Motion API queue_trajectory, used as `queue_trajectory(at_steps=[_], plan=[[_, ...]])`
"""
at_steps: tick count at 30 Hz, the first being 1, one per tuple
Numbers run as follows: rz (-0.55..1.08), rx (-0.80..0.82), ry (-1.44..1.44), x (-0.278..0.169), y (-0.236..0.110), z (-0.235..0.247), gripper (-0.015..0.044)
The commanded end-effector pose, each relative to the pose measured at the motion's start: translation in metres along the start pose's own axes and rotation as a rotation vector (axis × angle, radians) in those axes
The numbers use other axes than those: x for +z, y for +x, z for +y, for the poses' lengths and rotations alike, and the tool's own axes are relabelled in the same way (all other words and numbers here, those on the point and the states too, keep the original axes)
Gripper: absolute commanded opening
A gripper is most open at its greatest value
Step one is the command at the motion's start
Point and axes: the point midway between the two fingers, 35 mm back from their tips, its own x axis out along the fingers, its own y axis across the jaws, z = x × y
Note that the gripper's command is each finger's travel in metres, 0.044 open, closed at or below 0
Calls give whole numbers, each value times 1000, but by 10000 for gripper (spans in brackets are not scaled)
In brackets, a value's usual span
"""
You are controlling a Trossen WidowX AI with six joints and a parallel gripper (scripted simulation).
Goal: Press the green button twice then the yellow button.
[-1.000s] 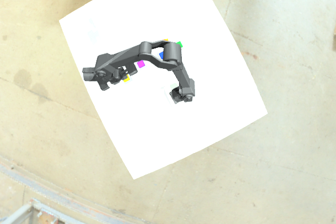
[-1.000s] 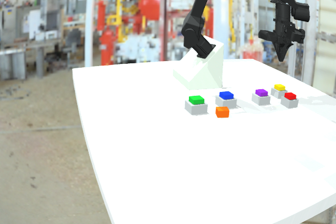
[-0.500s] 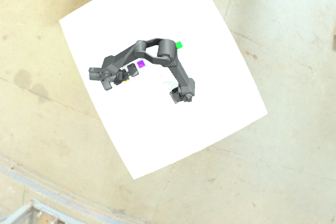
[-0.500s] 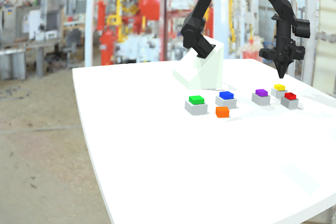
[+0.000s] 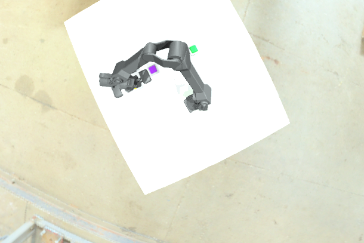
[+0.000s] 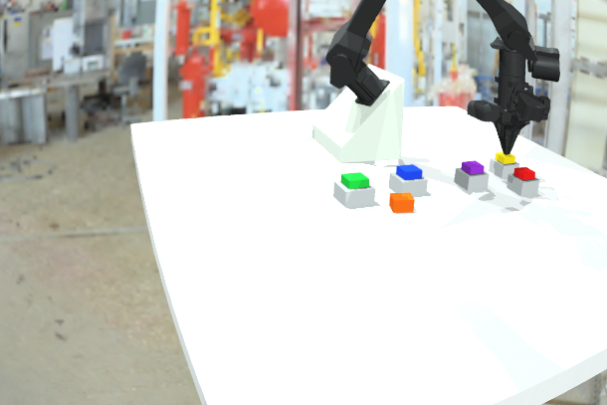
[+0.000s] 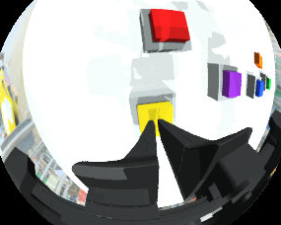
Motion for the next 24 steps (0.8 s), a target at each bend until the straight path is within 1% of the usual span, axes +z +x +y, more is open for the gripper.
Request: queue_trajectory(at_steps=[1,22,23,24], plan=[[-2,-6,-7,-1,7,-1,20],[-2,-6,-7,-1,7,-1,20],[1,-3,-2,-1,3,-1,20],[0,-4,-4,0,-9,-1,20]])
